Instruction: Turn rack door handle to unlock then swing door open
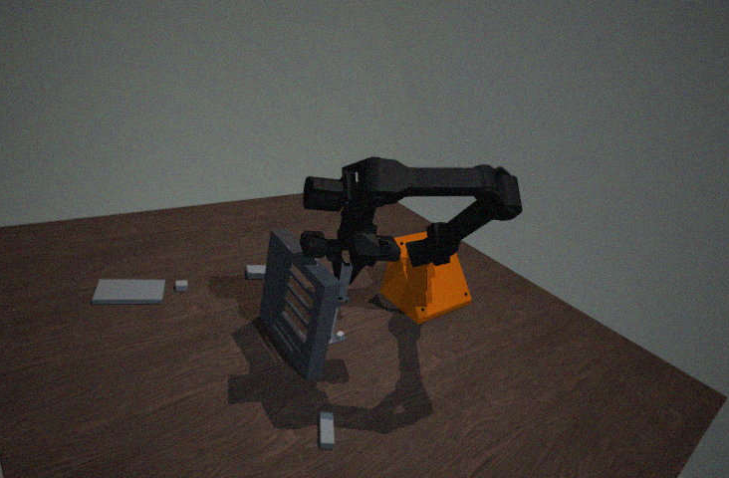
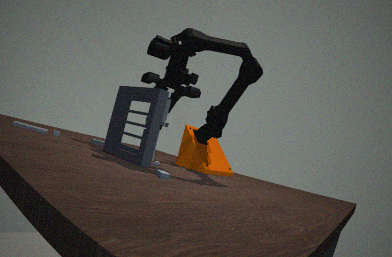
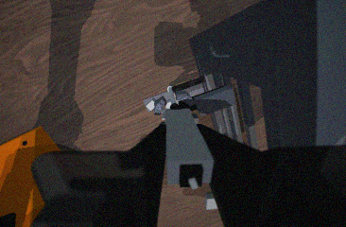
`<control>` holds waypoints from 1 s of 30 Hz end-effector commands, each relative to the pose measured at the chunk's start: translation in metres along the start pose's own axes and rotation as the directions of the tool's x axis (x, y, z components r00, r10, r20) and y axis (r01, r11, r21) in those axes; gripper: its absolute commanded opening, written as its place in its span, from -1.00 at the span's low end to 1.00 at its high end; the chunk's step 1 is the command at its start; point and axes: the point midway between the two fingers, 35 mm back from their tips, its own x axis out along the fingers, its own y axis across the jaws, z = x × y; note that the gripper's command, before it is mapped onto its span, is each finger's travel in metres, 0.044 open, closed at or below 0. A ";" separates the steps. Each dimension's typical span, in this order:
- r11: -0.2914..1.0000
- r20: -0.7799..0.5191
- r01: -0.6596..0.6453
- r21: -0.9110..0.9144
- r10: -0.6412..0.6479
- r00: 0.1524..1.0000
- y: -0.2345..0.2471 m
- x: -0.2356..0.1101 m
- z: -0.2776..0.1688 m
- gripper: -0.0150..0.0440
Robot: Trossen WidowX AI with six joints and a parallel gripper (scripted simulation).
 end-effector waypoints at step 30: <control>0.760 -0.004 -0.005 -0.649 0.003 1.000 0.000 0.002 -0.001 -0.46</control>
